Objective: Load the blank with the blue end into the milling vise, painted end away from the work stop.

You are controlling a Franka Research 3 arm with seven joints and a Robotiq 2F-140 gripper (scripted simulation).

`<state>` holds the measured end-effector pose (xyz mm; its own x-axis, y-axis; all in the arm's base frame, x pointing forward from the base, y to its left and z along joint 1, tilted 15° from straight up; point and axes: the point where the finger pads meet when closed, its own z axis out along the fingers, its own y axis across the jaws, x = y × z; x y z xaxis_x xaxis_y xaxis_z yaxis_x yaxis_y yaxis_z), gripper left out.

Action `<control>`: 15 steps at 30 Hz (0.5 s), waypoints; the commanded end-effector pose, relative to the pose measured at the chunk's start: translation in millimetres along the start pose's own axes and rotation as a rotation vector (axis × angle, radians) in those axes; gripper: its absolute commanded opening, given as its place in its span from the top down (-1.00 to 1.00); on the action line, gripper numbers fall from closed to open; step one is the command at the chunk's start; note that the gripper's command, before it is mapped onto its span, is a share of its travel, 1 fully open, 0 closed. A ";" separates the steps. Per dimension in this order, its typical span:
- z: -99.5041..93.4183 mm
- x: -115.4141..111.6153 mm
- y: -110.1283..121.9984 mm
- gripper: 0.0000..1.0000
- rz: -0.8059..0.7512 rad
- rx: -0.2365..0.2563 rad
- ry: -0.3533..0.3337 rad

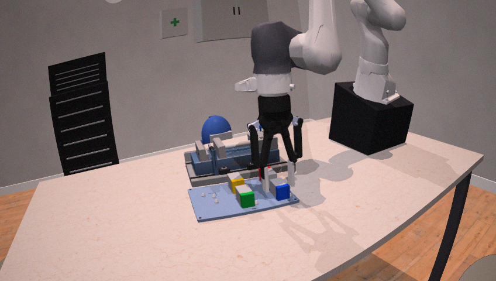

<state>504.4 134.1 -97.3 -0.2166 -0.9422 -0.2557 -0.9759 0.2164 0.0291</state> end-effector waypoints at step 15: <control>-2.4 -0.1 1.8 0.19 -0.003 -0.002 0.000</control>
<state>503.7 133.6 -96.1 -0.2166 -0.9422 -0.2555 -0.9759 0.2164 0.0292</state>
